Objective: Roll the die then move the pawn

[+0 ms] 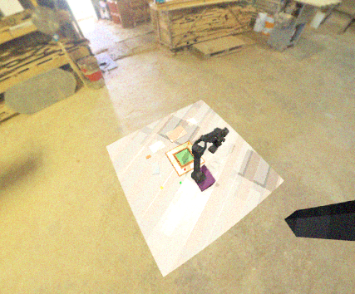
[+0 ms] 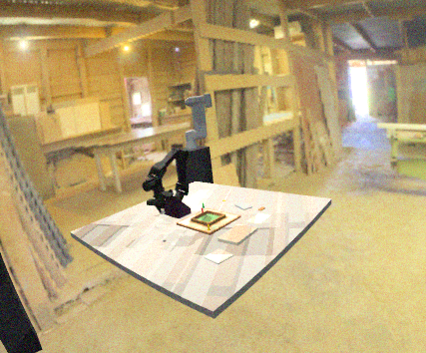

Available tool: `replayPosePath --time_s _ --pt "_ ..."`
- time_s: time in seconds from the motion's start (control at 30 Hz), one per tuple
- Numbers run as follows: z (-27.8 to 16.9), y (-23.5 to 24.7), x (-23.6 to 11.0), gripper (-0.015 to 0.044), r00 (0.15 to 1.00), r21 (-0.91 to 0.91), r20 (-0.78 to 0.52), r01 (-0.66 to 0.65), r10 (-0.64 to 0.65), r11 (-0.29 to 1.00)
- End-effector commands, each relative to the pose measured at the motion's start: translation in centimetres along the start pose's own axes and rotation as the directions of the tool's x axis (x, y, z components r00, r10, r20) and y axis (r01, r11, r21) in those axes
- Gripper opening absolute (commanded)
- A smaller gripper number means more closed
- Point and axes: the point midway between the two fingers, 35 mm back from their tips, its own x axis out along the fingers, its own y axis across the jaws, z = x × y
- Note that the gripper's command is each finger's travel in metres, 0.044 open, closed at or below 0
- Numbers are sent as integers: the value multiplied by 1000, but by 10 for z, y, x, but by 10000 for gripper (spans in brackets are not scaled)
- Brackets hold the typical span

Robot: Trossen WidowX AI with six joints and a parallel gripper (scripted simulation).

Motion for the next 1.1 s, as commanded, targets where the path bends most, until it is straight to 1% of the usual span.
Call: replayPosePath --time_s 0.0,0.23,0.5,0.77,1.07 --pt "1 3 -5 0 1000 13 -7 -4 4 1000" --pt "27 14 -7 0 1000 190 -11 12 -10 982" --pt "56 30 -7 0 1000 388 -13 26 -23 921" --pt "83 49 -6 0 999 567 -13 33 -31 823" --pt "111 73 -1 0 999 739 -11 31 -35 673"
